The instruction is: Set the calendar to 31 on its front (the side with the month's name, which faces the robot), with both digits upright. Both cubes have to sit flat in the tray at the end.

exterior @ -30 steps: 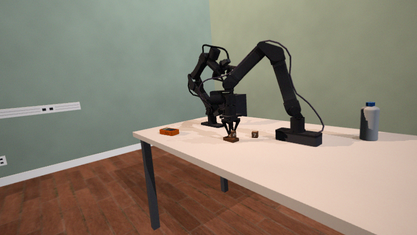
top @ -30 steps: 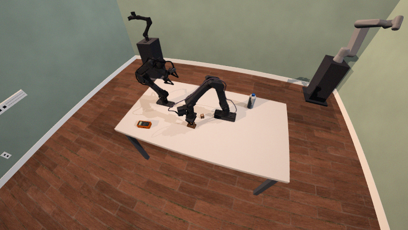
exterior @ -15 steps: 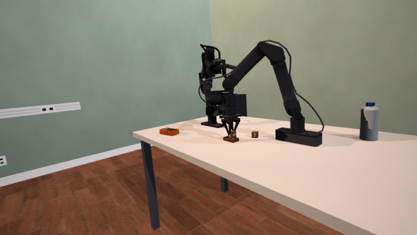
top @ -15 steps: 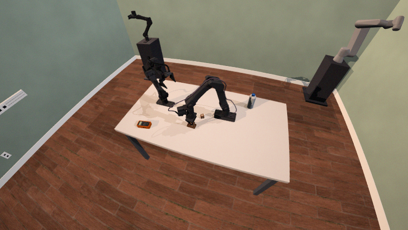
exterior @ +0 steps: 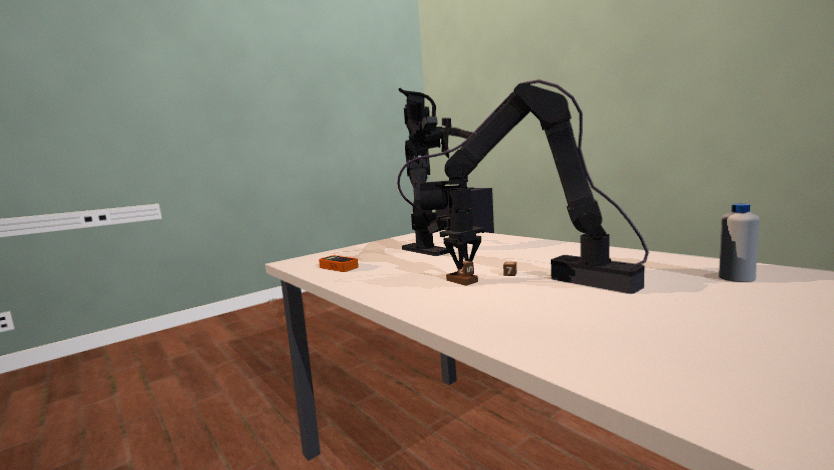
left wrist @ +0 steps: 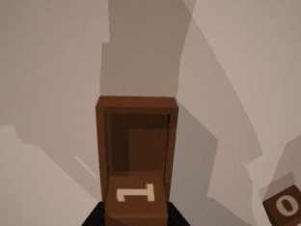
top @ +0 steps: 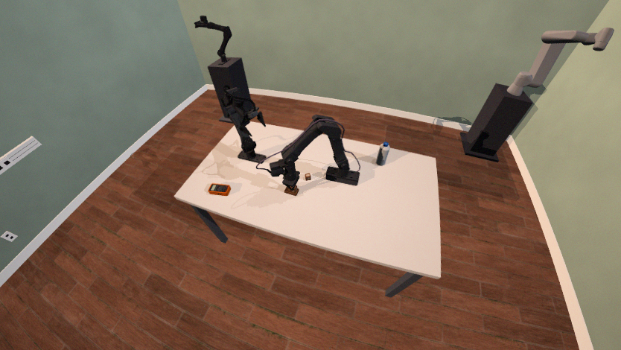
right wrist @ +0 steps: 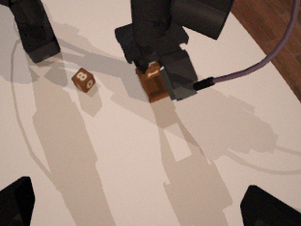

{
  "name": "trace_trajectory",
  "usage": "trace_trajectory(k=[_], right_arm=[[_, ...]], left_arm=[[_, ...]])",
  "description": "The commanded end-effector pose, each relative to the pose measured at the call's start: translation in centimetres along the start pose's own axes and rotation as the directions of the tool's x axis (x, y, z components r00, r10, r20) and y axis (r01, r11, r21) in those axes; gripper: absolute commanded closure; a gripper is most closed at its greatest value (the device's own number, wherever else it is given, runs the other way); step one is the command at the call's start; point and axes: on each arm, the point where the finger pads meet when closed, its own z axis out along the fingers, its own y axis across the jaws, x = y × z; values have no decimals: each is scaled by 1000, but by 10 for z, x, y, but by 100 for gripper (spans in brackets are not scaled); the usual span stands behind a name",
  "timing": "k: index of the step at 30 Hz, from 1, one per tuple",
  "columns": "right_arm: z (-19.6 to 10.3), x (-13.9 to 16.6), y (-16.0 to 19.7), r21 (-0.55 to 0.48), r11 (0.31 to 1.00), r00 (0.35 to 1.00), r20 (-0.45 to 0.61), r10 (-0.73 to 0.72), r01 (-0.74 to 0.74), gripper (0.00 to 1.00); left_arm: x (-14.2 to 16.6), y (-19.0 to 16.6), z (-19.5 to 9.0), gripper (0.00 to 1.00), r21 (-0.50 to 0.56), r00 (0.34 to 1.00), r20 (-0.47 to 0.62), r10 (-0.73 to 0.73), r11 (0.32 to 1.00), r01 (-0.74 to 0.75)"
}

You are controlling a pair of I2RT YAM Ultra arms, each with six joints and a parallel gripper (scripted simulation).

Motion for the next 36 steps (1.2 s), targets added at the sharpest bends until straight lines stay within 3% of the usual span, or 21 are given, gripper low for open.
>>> trace_trajectory(k=[1,19,33,36], right_arm=[[-4,-9,1,-6,1000,1000,19,-6,7,0],[-4,-9,1,-6,1000,1000,19,-6,7,0],[-4,-7,1,-3,1000,1000,22,-4,4,0],[-4,-7,1,-3,1000,1000,22,-4,4,0]], left_arm=[[-3,-6,-6,74,4,1000,23,17,1000,-17],[-6,3,-2,74,-20,999,42,1,1000,0],[0,-3,29,74,9,1000,17,9,1000,-9],[-2,1,17,74,7,1000,21,5,1000,-6]])
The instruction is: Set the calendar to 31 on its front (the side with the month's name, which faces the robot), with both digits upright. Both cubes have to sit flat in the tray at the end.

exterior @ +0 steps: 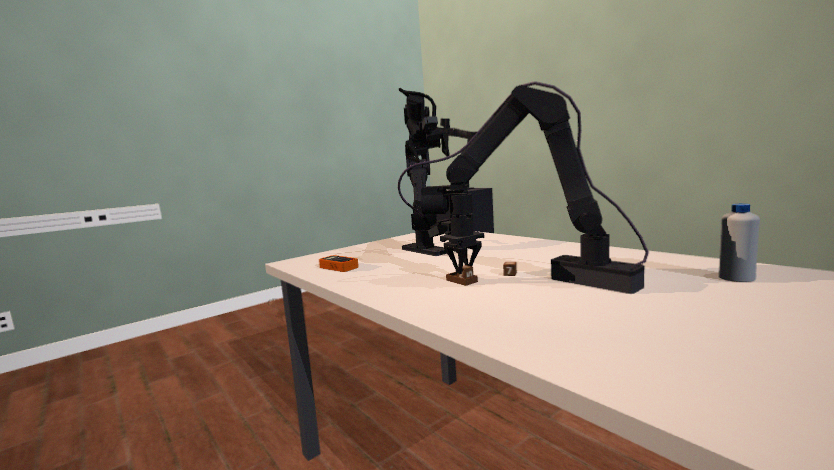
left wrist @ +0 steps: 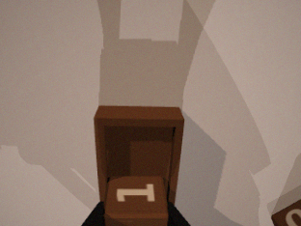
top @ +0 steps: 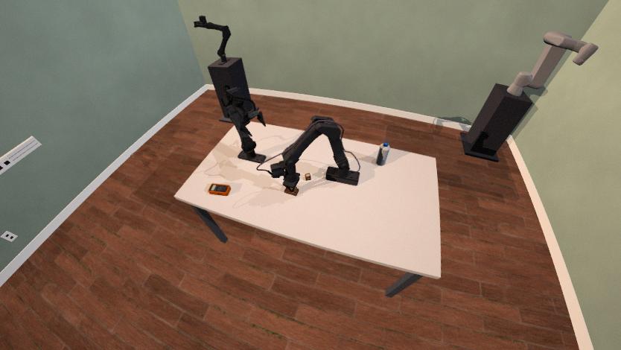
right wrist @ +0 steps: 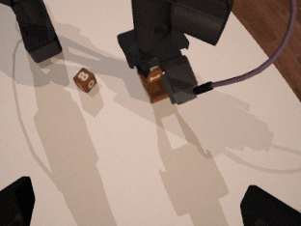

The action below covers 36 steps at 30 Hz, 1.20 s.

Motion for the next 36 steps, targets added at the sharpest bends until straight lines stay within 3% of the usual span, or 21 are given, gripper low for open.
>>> trace_trajectory(k=[1,15,17,18,36], right_arm=[[-4,-7,0,3,1000,1000,21,-1,0,0],[-4,-7,0,3,1000,1000,21,-1,0,0],[-4,-7,0,3,1000,1000,21,-1,0,0],[-4,-7,0,3,1000,1000,21,-1,0,0],[-4,-7,0,3,1000,1000,21,-1,0,0]], left_arm=[[-2,2,-3,74,22,1000,3,4,1000,-4],[-3,3,-5,74,22,1000,3,4,1000,-4],[-3,3,-5,51,19,1000,6,4,1000,-4],[-4,3,-5,45,19,1000,6,4,1000,-4],[-12,-1,-35,45,-11,999,46,1,1000,-1]])
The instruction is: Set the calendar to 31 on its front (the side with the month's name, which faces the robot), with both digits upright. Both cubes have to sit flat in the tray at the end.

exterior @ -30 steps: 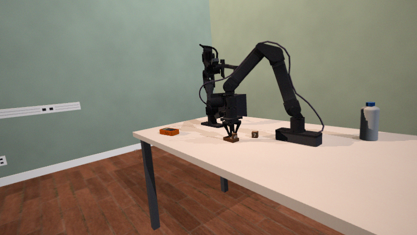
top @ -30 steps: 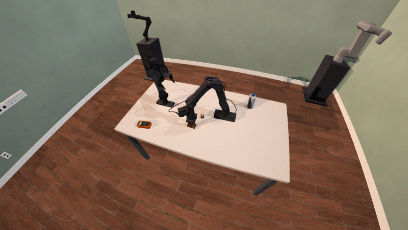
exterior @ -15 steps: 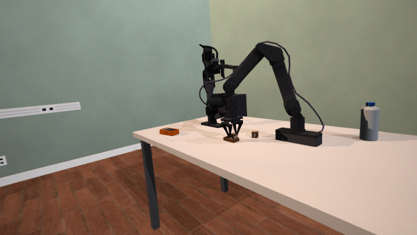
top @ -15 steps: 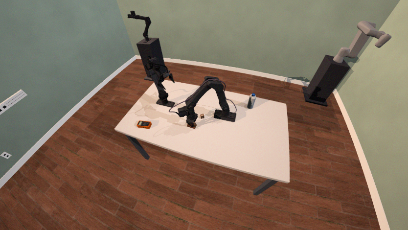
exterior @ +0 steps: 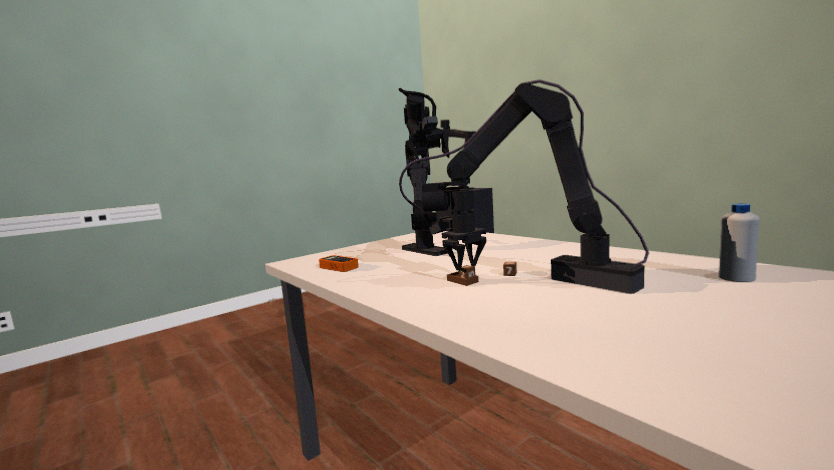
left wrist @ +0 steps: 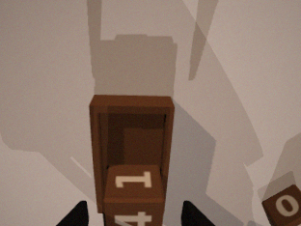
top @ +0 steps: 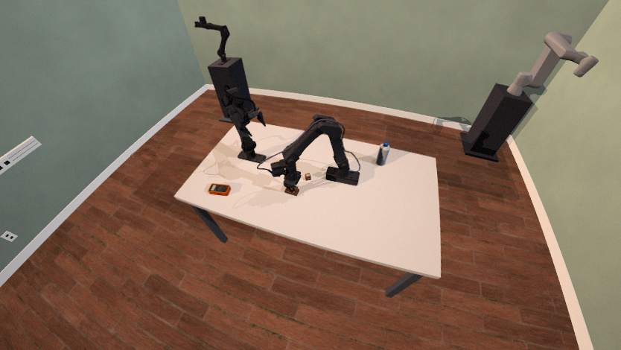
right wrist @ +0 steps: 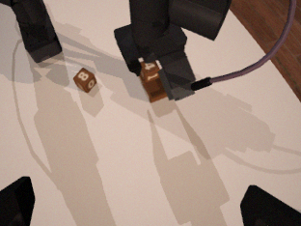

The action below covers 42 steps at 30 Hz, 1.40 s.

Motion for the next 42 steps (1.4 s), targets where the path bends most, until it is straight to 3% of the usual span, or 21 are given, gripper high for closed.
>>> trace_trajectory(k=[1,2,3,7,14,18,24,25,26,33,38,42], right_arm=[[-4,-7,0,3,1000,1000,21,-1,0,0],[-4,-7,0,3,1000,1000,21,-1,0,0],[-4,-7,0,3,1000,1000,21,-1,0,0],[-4,-7,0,3,1000,1000,21,-1,0,0],[-4,-7,0,3,1000,1000,21,-1,0,0],[-4,-7,0,3,1000,1000,21,-1,0,0],[-4,-7,0,3,1000,1000,21,-1,0,0],[-4,-7,0,3,1000,1000,21,-1,0,0],[-4,-7,0,3,1000,1000,21,-1,0,0],[-4,-7,0,3,1000,1000,21,-1,0,0],[-4,-7,0,3,1000,1000,21,-1,0,0],[-4,-7,0,3,1000,1000,21,-1,0,0]], left_arm=[[-16,2,-28,45,-24,998,58,5,1000,-3],[-15,4,-30,45,-24,998,58,6,1000,-5],[-14,7,-28,36,-19,999,50,12,1000,-11],[-12,12,-39,36,-26,998,57,5,1000,-4],[-10,8,-92,36,-26,998,57,12,1000,-10],[-5,3,-75,36,7,1000,17,5,1000,-5],[-5,2,-77,36,9,1000,15,5,1000,-5],[-5,2,-77,45,9,1000,16,-12,1000,12],[-5,1,-75,45,8,999,20,-28,1000,28],[2,-40,-62,45,42,962,0,-273,961,273],[19,-90,-38,45,38,890,-26,-456,889,456],[24,-100,-30,45,20,866,-11,-500,866,500]])
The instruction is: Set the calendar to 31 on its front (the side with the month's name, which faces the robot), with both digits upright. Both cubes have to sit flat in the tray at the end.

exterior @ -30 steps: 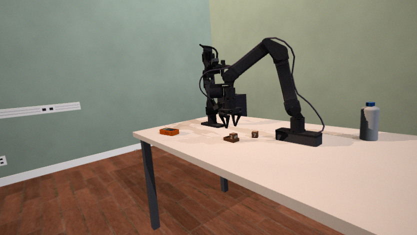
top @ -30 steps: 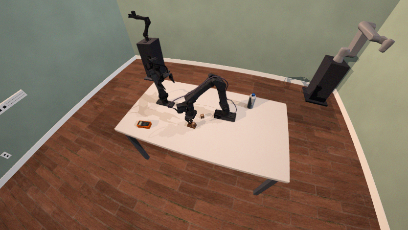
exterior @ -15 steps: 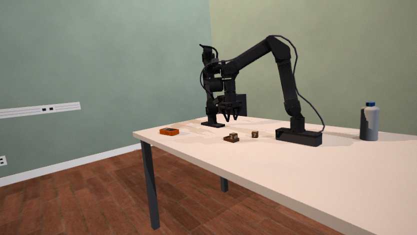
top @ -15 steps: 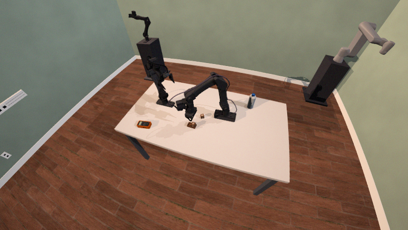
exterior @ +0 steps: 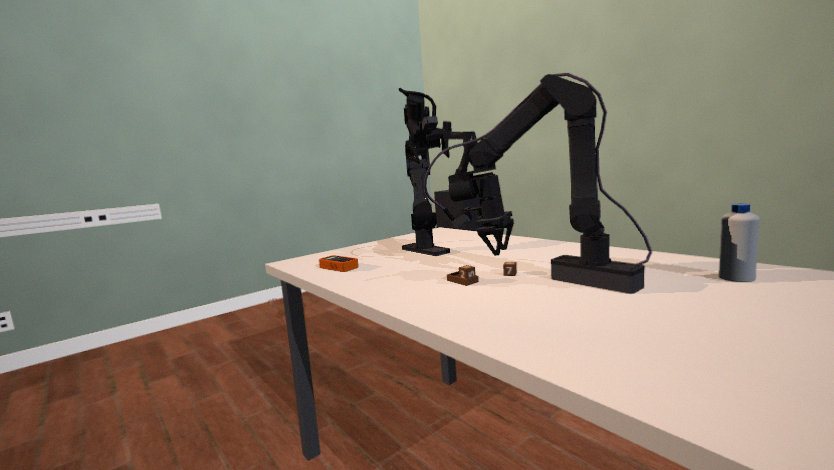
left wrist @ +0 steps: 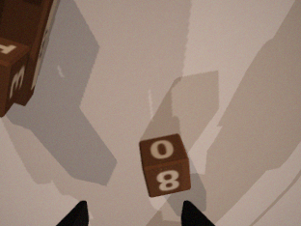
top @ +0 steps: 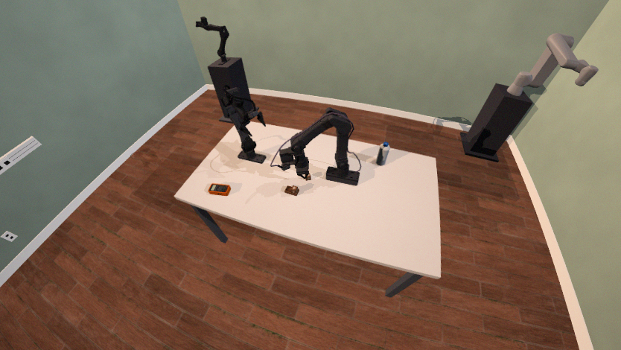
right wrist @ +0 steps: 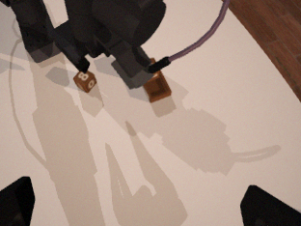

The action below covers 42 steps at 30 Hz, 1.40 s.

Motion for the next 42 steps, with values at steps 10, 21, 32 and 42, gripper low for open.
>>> trace_trajectory(k=[10,21,32,42], right_arm=[[-4,-7,0,3,1000,1000,21,-1,0,0],[-4,-7,0,3,1000,1000,21,-1,0,0],[-4,-7,0,3,1000,1000,21,-1,0,0],[-4,-7,0,3,1000,1000,21,-1,0,0]], left_arm=[[9,-24,20,45,-41,963,163,-215,974,224],[14,-26,22,45,-38,970,141,-200,978,207],[8,-22,34,45,-39,969,135,-208,976,215],[6,-21,49,45,-38,968,135,-210,975,217]])
